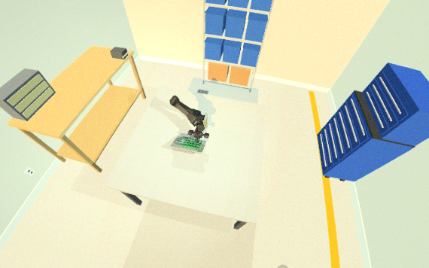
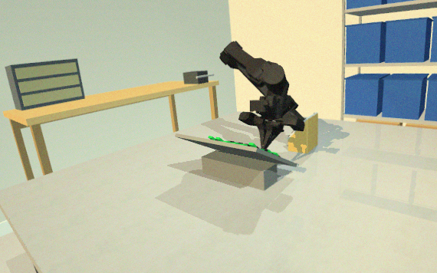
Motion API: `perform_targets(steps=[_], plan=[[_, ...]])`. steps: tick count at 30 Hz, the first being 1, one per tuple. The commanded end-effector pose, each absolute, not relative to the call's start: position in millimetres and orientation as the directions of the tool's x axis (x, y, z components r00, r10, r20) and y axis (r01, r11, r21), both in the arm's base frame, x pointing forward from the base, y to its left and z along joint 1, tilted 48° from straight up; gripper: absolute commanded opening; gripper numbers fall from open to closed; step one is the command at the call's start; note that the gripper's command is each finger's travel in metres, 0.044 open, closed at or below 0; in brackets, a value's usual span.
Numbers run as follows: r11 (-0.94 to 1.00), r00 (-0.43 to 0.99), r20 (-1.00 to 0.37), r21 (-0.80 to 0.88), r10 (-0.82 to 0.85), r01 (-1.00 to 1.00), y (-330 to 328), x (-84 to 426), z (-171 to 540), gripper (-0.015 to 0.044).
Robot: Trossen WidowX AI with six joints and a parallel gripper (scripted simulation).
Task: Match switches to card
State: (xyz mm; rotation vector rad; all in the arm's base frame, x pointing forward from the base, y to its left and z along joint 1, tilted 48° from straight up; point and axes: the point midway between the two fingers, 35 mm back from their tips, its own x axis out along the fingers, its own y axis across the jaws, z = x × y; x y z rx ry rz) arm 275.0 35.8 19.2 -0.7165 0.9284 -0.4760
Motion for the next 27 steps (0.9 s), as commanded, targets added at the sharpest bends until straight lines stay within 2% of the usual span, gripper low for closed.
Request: perform_targets(steps=[1,21,27], plan=[[0.674,0.524,-0.550,-0.736,-0.650,0.063,34.7,274.8,18.4,0.0000],[0.673,0.524,-0.550,-0.736,-0.651,0.063,32.9,276.2,16.9,0.0000],[0.680,0.504,-0.566,-0.730,-0.652,0.059,67.7,253.2,42.0,0.0000]])
